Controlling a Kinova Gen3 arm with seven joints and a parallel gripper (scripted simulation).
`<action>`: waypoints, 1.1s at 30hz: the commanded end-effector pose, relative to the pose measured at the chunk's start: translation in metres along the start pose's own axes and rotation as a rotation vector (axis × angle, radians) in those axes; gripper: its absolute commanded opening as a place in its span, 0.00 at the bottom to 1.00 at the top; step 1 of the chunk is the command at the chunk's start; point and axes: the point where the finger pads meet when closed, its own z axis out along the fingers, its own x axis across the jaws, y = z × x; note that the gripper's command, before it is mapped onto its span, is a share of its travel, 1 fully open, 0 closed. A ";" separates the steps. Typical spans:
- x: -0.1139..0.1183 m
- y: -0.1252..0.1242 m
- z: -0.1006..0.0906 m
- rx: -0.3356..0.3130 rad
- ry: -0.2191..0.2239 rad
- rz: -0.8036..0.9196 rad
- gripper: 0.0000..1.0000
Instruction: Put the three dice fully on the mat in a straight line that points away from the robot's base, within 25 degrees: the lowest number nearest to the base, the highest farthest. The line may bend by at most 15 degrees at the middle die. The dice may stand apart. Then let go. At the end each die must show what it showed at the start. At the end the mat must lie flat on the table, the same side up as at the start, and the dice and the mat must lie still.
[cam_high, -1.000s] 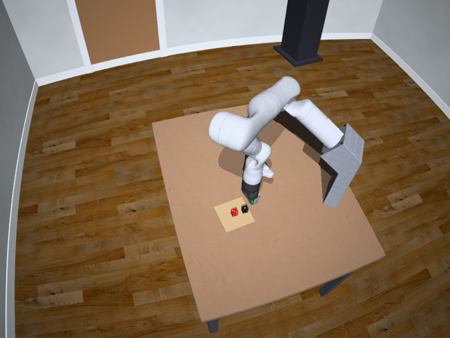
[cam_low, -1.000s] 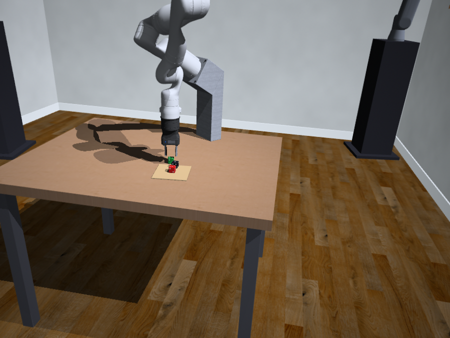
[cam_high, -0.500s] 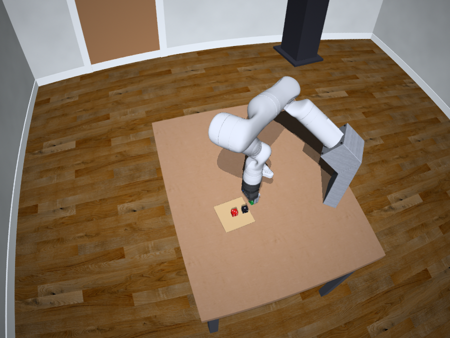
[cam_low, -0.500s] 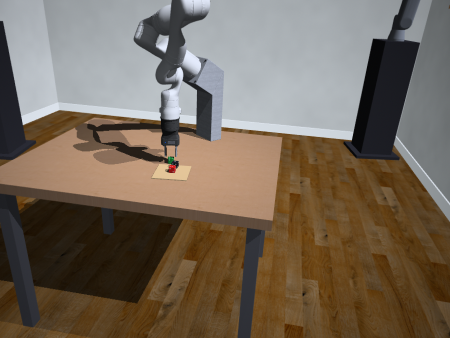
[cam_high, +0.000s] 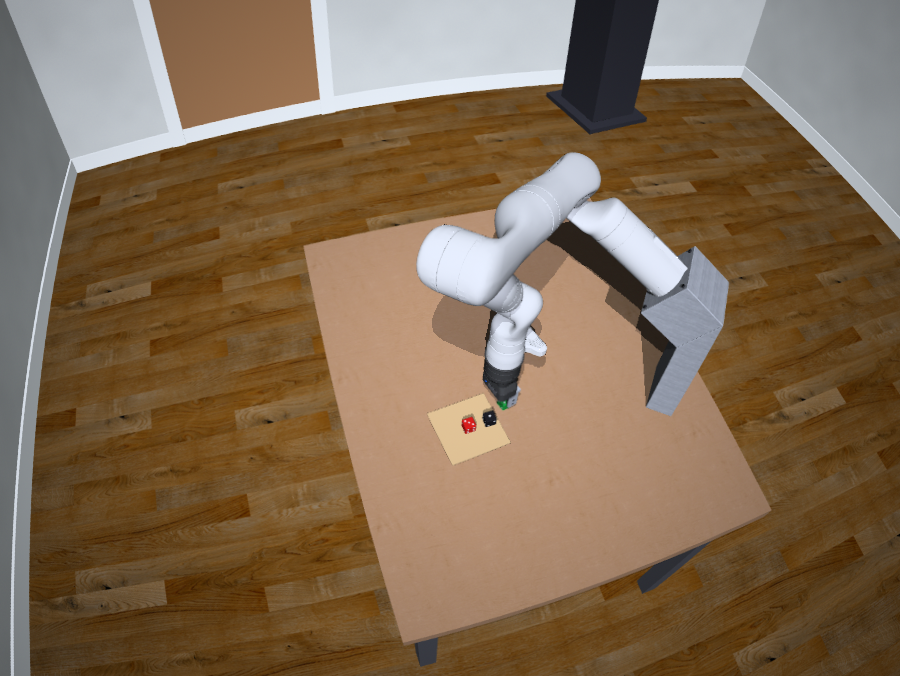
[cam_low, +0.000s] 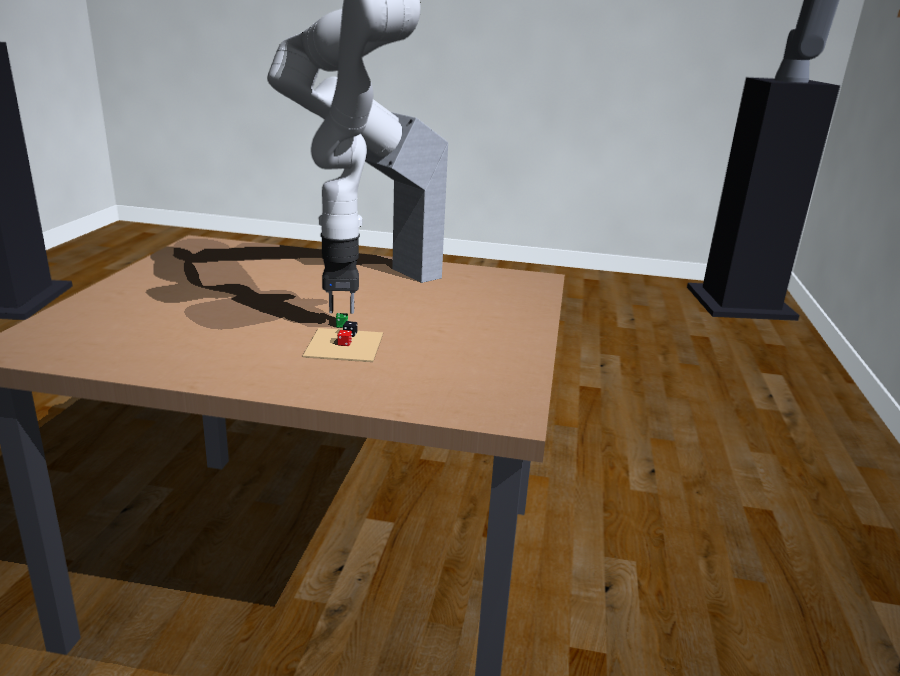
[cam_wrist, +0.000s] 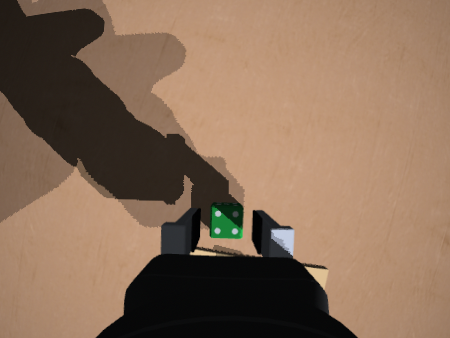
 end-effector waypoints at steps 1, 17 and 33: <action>0.000 0.000 0.000 -0.001 0.000 0.000 0.79; 0.000 0.000 0.001 -0.001 0.000 0.000 0.79; 0.000 0.000 0.022 -0.001 0.000 0.000 0.79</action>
